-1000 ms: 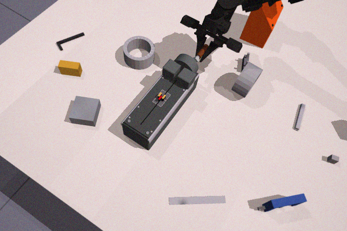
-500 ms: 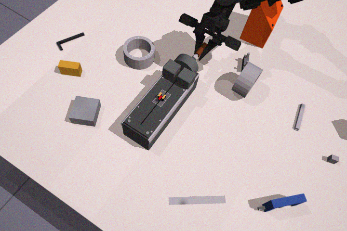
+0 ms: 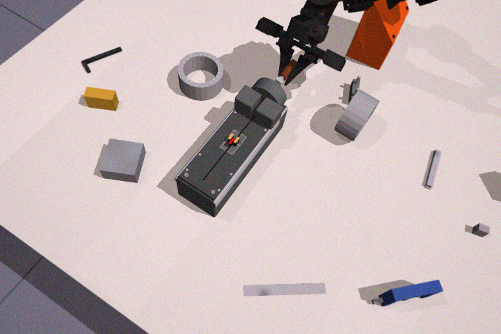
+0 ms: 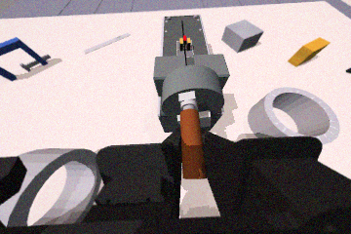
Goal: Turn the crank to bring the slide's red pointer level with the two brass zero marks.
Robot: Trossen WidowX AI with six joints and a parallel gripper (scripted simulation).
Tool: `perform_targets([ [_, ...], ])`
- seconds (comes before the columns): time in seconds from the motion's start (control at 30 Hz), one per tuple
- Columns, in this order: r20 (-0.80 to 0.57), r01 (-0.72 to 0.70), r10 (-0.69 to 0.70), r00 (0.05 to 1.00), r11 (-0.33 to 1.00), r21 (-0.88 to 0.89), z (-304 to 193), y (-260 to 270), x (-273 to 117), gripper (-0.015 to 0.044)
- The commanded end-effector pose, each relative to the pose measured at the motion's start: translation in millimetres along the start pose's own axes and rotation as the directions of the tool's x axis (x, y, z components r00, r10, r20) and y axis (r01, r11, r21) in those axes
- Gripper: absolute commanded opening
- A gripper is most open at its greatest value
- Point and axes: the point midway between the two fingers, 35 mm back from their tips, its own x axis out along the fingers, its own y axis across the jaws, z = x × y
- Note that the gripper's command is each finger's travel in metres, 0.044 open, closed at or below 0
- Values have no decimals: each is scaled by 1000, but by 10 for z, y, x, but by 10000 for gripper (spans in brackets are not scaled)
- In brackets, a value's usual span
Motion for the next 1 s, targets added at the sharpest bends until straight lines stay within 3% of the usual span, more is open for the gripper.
perform_targets([
  [0.0, 9, 21, -21, 1000, 1000, 9, 14, -90, -20, 0],
  [0.97, 10, 21, -21, 1000, 1000, 8, -41, -274, 29, 0],
])
